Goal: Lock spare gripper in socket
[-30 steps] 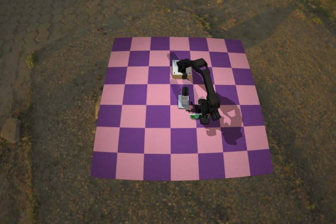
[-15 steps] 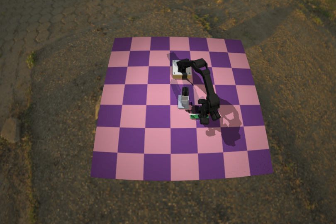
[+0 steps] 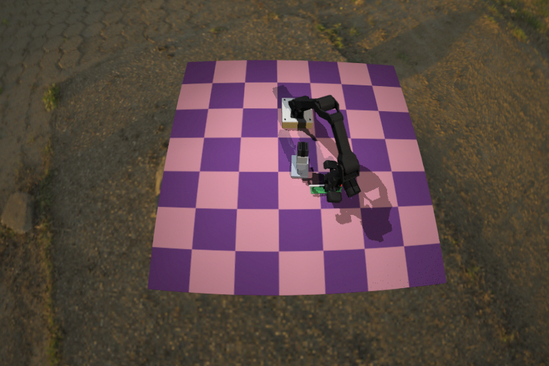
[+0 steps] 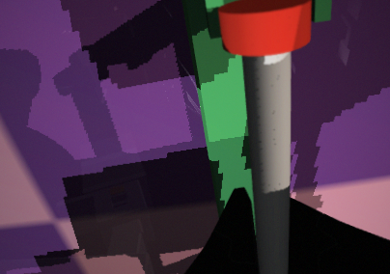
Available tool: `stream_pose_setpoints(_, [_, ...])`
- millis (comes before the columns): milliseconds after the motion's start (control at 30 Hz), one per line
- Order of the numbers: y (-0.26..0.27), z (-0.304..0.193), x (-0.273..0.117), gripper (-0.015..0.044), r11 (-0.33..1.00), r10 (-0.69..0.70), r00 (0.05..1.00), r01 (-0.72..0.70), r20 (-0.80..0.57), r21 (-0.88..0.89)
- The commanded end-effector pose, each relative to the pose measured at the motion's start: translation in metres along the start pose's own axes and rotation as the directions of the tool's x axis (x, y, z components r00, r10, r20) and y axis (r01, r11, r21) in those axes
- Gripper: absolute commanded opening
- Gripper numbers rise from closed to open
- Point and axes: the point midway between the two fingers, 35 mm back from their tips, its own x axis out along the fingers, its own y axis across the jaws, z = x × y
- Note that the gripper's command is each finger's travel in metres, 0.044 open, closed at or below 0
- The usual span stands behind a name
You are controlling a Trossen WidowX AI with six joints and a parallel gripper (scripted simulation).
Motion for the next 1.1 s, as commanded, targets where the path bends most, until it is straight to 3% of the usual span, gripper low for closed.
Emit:
stream_pose_setpoints(0, [-0.004,-0.003,-0.017,0.0000,1.000,-0.019,1.000,0.019,0.004,0.004])
stream_pose_setpoints(467, [-0.002,-0.016,-0.061,0.0000,1.000,-0.019,1.000,0.019,0.004,0.004])
stream_pose_setpoints(1067, [0.007,-0.014,-0.056,0.0000,1.000,0.001,1.000,-0.001,0.002,0.024])
